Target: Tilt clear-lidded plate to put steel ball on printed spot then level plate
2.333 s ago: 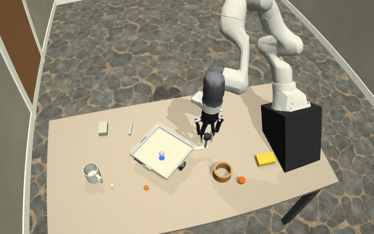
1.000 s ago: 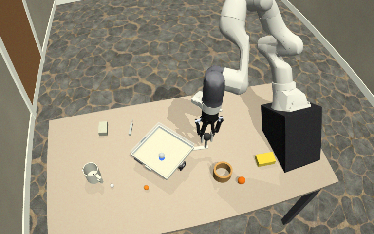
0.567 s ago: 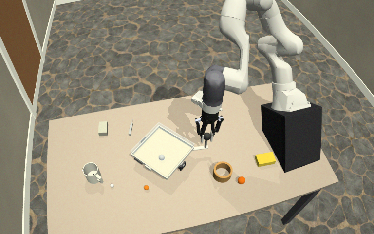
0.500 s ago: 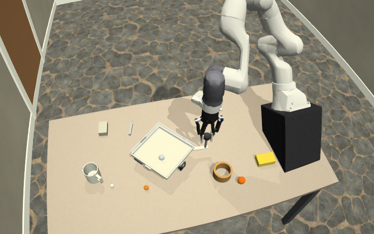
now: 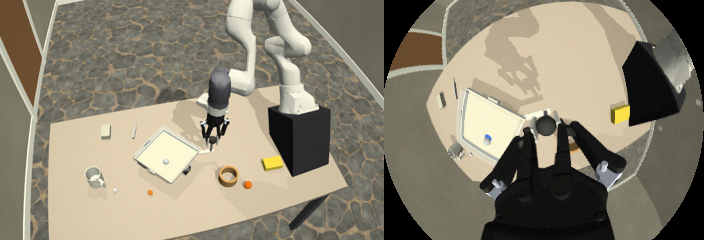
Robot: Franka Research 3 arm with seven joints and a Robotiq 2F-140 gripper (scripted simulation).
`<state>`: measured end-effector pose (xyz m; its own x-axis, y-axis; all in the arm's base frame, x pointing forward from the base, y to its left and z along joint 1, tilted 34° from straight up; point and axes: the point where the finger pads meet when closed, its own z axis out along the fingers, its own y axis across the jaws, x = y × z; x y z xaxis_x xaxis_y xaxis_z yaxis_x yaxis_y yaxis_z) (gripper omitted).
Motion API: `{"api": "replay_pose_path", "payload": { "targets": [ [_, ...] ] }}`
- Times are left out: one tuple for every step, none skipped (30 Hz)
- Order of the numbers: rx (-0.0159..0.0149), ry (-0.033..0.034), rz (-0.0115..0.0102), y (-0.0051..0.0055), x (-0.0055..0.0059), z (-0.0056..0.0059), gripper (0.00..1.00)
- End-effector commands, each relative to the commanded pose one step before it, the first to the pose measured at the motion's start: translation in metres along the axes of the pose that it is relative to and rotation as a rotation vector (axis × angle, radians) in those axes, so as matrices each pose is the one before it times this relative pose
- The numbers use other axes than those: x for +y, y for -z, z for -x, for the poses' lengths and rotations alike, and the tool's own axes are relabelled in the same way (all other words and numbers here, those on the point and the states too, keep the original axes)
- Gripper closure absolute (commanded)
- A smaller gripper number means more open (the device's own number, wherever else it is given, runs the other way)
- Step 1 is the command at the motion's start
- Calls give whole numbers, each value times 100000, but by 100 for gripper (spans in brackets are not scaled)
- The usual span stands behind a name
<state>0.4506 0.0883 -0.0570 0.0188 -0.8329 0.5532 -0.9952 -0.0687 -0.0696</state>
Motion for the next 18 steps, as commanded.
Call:
{"api": "replay_pose_path", "payload": {
  "targets": [
    [37, 115, -227, 103, -33, -116, 100],
    [0, 0, 0, -1, 0, -39, 100],
    [0, 0, 0, -2, 0, -39, 100],
    [0, 0, 0, 0, 0, 0, 100],
    [0, 0, 0, 0, 0, 0, 100],
    [0, 0, 0, -4, 2, -28, 100],
    [0, 0, 0, -4, 2, -25, 100],
    [0, 0, 0, -4, 2, -20, 100],
    [0, 0, 0, -4, 2, -15, 100],
    [0, 0, 0, -4, 2, -9, 100],
    [0, 0, 0, -4, 2, -5, 100],
    [0, 0, 0, -4, 2, -3, 100],
    [0, 0, 0, -4, 2, -1, 100],
    [0, 0, 0, -4, 2, 0, 100],
    [0, 0, 0, -3, 1, 0, 100],
    [0, 0, 0, -3, 1, 0, 100],
    [0, 0, 0, -2, 1, 0, 100],
    [0, 0, 0, -2, 1, -1, 100]
  ]
}}
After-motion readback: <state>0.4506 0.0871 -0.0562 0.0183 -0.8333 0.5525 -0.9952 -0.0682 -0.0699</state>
